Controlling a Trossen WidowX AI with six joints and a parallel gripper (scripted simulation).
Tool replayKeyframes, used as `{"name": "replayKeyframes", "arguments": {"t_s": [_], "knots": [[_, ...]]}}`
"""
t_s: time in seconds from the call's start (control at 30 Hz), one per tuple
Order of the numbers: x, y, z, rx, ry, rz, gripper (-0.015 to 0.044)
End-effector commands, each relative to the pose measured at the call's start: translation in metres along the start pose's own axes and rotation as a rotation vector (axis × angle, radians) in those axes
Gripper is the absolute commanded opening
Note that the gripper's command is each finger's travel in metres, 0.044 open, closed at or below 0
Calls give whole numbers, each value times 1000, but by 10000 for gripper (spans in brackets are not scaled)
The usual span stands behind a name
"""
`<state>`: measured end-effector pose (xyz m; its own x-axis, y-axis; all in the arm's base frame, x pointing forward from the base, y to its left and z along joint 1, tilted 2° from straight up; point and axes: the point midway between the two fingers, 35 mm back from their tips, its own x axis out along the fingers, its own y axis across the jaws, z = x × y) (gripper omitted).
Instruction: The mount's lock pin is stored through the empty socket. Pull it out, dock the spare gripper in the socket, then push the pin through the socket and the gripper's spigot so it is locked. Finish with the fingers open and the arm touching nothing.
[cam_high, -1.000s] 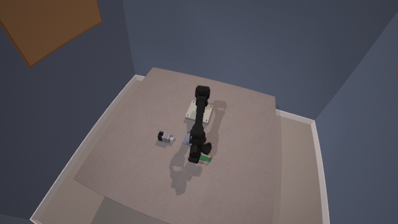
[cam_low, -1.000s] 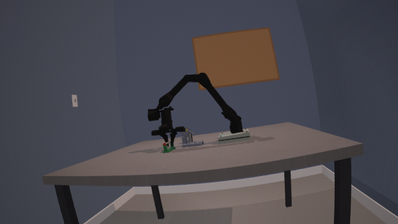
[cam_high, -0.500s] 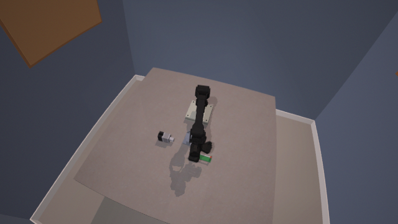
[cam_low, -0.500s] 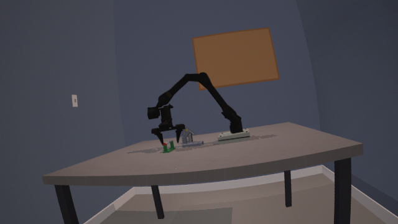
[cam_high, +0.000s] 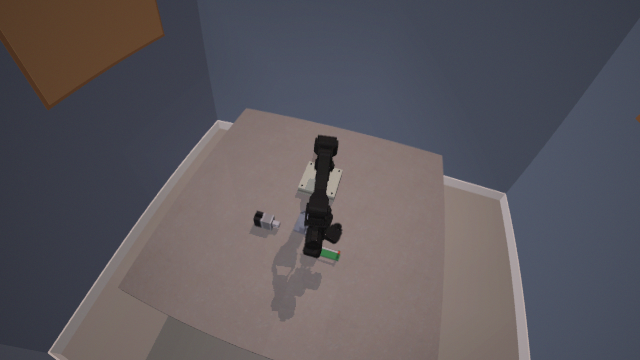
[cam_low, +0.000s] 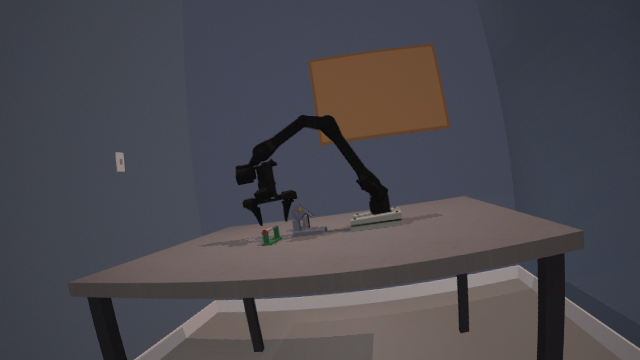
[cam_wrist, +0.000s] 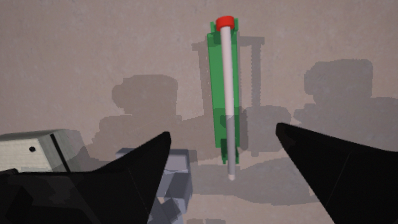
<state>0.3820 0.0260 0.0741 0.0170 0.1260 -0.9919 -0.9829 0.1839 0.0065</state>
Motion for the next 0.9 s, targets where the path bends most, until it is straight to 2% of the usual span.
{"name": "replayKeyframes", "arguments": {"t_s": [0.0, 0.87], "knots": [[-11, 1, 1, 0, 0, -1, 440], [-58, 5, 7, 4, 6, 29, 440]]}}
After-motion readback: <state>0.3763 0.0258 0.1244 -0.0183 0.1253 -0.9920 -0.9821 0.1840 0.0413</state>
